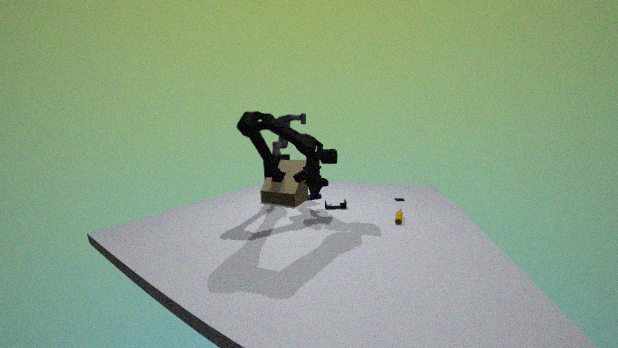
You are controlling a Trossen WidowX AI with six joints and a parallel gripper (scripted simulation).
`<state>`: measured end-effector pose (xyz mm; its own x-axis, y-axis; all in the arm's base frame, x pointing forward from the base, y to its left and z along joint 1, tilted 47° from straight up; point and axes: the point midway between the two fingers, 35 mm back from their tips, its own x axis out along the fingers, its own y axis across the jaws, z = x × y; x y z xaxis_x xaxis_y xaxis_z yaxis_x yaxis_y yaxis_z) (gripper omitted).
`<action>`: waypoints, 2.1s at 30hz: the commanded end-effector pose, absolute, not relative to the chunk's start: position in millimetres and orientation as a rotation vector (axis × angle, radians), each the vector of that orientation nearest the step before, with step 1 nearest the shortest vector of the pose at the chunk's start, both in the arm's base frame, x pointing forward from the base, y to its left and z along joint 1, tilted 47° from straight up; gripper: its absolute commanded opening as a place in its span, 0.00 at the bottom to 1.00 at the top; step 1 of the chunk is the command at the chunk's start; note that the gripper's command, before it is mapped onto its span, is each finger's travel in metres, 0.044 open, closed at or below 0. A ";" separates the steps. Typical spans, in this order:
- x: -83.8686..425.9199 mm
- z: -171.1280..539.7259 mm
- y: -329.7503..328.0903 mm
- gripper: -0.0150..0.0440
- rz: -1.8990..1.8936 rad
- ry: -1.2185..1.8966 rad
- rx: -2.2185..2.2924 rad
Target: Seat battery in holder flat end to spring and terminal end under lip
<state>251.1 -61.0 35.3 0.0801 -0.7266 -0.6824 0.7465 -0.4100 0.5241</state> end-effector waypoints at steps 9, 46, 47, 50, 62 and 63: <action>272.1 29.4 -43.5 0.39 -1.424 0.540 0.642; 322.0 -2.6 12.9 0.39 -0.310 1.535 -0.978; 322.9 -3.6 14.2 0.39 -0.277 1.547 -1.014; 323.7 -4.3 15.3 0.39 -0.253 1.555 -1.045; 325.4 -11.1 11.2 0.39 -0.229 1.521 -1.037; 325.8 -13.0 10.0 0.39 -0.222 1.512 -1.034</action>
<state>325.9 13.4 -7.3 0.1113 -0.7161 -0.6891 -0.4609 0.5771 -0.6742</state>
